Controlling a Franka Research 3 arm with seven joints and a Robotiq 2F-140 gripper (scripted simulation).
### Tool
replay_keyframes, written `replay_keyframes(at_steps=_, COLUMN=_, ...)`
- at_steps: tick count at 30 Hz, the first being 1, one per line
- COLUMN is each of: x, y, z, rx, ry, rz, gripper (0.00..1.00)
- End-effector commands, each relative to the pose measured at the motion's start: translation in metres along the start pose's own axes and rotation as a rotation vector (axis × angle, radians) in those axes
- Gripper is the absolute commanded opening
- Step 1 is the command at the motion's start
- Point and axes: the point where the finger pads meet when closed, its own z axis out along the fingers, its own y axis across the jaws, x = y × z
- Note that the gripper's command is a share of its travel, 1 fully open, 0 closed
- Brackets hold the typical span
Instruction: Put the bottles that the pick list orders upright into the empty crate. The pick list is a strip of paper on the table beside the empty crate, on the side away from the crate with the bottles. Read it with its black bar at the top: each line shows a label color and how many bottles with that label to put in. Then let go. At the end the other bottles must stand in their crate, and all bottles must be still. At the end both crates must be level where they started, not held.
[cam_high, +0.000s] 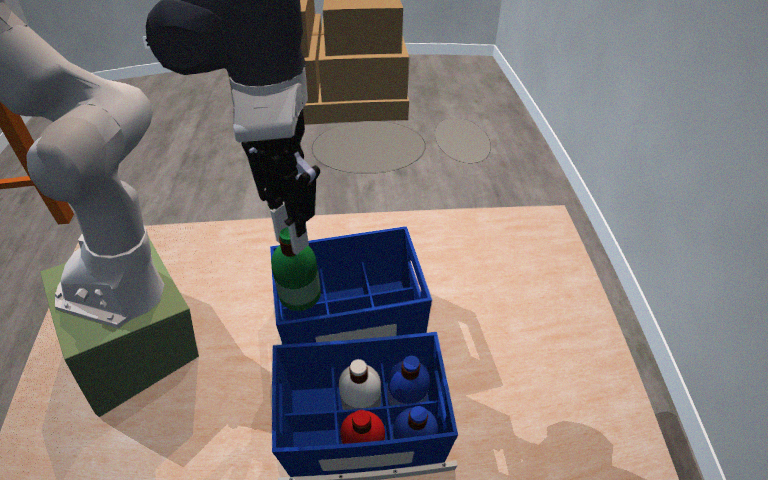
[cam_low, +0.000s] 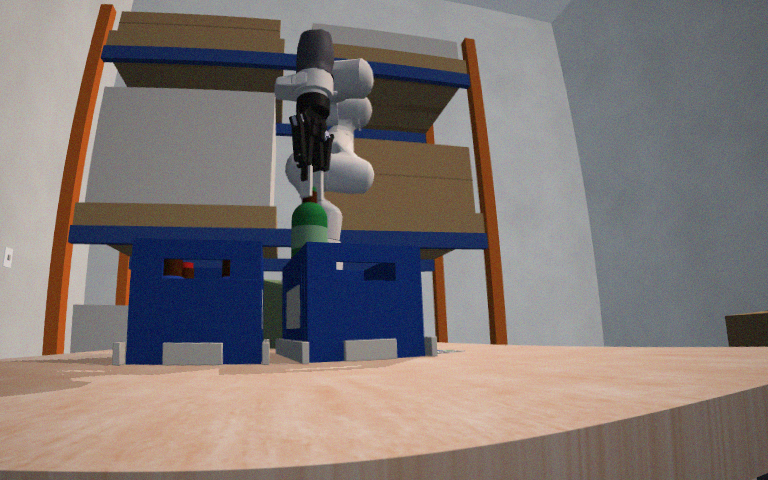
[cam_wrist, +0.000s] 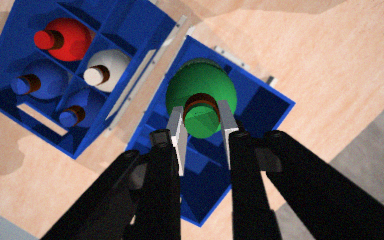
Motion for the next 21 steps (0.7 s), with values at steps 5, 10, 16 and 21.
replay_keyframes(at_steps=5, x=-0.004, y=-0.003, z=-0.003, rx=0.010, ry=-0.007, rz=0.002, gripper=0.00)
replay_keyframes(at_steps=10, x=-0.004, y=-0.003, z=-0.003, rx=0.010, ry=-0.007, rz=0.002, gripper=0.00)
replay_keyframes(at_steps=16, x=-0.004, y=-0.003, z=0.003, rx=0.010, ry=-0.007, rz=0.002, gripper=0.00)
replay_keyframes(at_steps=21, x=-0.004, y=-0.003, z=0.008, rx=0.010, ry=-0.007, rz=0.002, gripper=0.00)
